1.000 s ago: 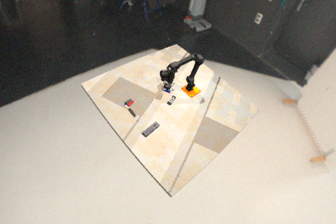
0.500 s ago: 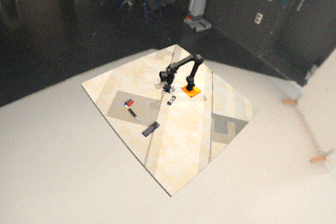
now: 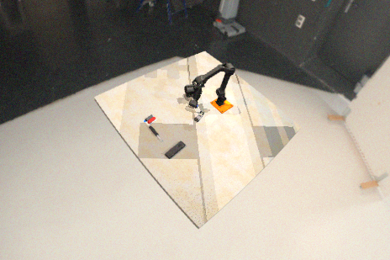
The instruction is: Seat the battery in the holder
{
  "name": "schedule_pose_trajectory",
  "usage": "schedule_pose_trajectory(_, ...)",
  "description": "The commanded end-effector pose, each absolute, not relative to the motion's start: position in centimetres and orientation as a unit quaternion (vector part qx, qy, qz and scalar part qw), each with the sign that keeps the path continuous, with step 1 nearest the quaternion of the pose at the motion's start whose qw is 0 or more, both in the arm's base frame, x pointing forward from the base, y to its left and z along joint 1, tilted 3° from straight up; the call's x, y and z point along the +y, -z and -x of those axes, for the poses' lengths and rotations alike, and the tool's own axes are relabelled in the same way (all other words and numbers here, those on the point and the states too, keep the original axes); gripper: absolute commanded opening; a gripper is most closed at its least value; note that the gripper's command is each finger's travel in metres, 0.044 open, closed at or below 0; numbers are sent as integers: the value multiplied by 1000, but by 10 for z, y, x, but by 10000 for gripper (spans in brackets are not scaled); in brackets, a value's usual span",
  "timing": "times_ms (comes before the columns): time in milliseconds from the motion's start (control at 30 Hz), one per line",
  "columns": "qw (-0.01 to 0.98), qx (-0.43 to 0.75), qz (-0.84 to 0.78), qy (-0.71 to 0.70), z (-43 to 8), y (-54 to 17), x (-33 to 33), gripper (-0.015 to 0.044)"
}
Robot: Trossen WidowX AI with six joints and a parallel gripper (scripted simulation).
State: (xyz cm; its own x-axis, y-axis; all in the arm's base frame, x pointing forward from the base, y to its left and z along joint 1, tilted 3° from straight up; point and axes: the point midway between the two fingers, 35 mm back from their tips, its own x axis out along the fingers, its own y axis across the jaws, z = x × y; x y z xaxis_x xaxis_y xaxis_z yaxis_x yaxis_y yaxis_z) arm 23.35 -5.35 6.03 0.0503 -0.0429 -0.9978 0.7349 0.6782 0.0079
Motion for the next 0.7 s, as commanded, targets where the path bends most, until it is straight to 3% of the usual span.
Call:
schedule_pose_trajectory(0, 668, 627, -275, 292, -232, -51, -54, 244)
schedule_pose_trajectory(167, 668, 627, -275, 292, -232, -45, -54, 244)
schedule_pose_trajectory(333, 668, 627, -275, 292, -232, -45, -54, 112)
schedule_pose_trajectory(667, 668, 627, -275, 292, -232, -45, -54, 82)
